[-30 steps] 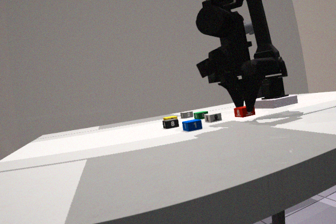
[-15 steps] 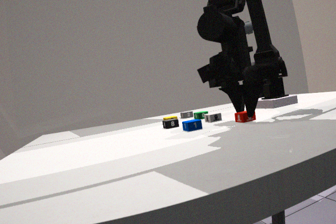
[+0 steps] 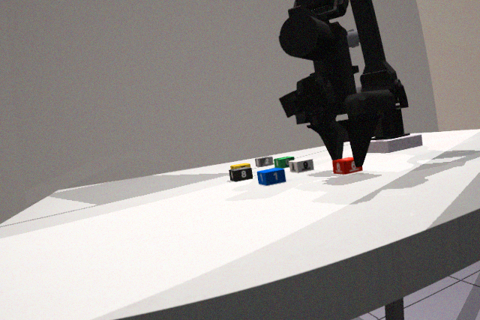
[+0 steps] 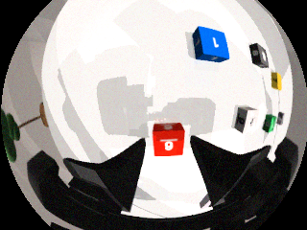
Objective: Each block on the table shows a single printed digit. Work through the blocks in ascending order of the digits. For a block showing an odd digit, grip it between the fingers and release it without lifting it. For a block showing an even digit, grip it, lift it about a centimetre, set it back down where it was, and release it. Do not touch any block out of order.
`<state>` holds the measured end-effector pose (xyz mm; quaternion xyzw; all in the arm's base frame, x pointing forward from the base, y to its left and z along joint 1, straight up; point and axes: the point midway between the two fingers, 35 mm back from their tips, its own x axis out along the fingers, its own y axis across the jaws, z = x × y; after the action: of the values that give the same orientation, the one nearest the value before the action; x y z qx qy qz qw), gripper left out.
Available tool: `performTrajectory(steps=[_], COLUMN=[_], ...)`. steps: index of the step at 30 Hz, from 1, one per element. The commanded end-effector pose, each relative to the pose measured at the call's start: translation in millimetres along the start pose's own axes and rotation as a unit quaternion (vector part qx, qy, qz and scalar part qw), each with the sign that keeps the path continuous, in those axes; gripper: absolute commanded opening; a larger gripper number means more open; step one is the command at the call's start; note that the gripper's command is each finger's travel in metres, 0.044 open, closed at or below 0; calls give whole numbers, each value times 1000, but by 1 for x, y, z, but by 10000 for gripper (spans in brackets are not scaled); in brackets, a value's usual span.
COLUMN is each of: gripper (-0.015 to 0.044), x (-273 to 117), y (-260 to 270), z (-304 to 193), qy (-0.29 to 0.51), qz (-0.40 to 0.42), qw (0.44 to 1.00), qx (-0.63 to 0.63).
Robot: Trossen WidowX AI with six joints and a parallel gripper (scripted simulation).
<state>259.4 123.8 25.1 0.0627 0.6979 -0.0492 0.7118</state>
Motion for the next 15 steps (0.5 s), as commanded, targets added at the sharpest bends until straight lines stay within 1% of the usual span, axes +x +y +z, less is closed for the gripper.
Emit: performTrajectory(steps=[1,3,6,9,14,15], gripper=[356,400,400,400,400,374], x=[0,0,-3,-33,-36,-38], y=[0,0,0,0,0,0], z=[1,1,1,1,1,1], qy=[-2,-2,-2,-2,-2,-2], qz=[-2,-2,-2,-2,-2,-2], qw=[1000,1000,1000,1000,1000,1000], qx=[3,3,3,3,3,3])
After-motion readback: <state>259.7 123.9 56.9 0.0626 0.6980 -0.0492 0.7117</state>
